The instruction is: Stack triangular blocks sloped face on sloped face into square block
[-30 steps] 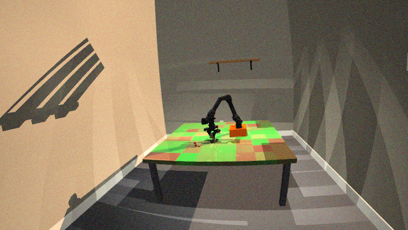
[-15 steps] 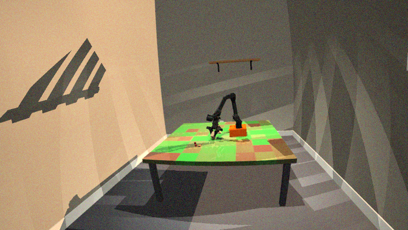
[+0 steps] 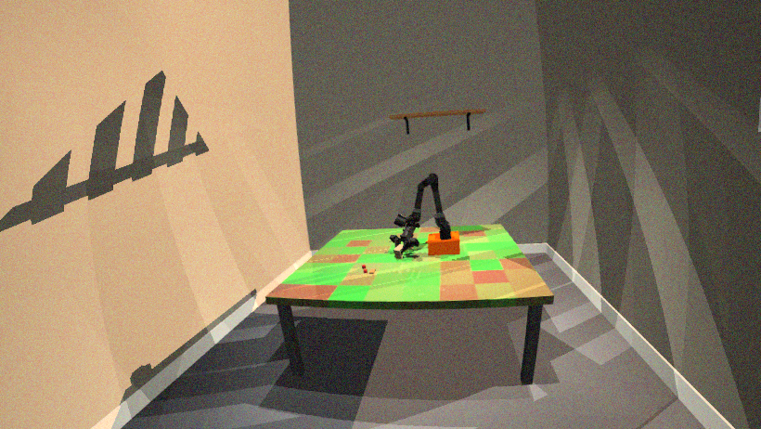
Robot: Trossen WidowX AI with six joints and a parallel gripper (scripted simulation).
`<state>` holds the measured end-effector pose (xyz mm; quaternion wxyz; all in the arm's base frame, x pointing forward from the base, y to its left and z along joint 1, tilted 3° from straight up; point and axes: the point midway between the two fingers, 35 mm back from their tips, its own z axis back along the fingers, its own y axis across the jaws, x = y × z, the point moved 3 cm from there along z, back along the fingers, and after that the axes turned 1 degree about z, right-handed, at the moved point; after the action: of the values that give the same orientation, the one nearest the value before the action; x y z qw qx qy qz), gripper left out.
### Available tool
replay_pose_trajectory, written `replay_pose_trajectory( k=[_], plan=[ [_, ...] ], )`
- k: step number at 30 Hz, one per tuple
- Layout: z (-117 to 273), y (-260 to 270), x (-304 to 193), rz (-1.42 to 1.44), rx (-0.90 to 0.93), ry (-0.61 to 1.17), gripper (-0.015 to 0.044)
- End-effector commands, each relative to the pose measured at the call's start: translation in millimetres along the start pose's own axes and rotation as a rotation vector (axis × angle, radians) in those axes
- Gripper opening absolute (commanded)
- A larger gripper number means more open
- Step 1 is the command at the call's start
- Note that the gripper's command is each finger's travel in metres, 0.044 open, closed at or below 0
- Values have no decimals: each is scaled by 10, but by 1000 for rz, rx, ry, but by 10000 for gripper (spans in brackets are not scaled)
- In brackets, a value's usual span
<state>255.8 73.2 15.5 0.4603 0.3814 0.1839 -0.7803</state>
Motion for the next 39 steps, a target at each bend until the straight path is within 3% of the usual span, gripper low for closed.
replay_pose_trajectory(
  k=[1,17,26,34,39],
  plan=[
    [0,0,0,0,0,0,26],
    [0,0,0,0,0,0,440],
    [35,18,-53,0,0,0,440],
    [614,23,-686,0,-4,1,440],
    [662,9,-727,1,-3,1,440]
  ],
)
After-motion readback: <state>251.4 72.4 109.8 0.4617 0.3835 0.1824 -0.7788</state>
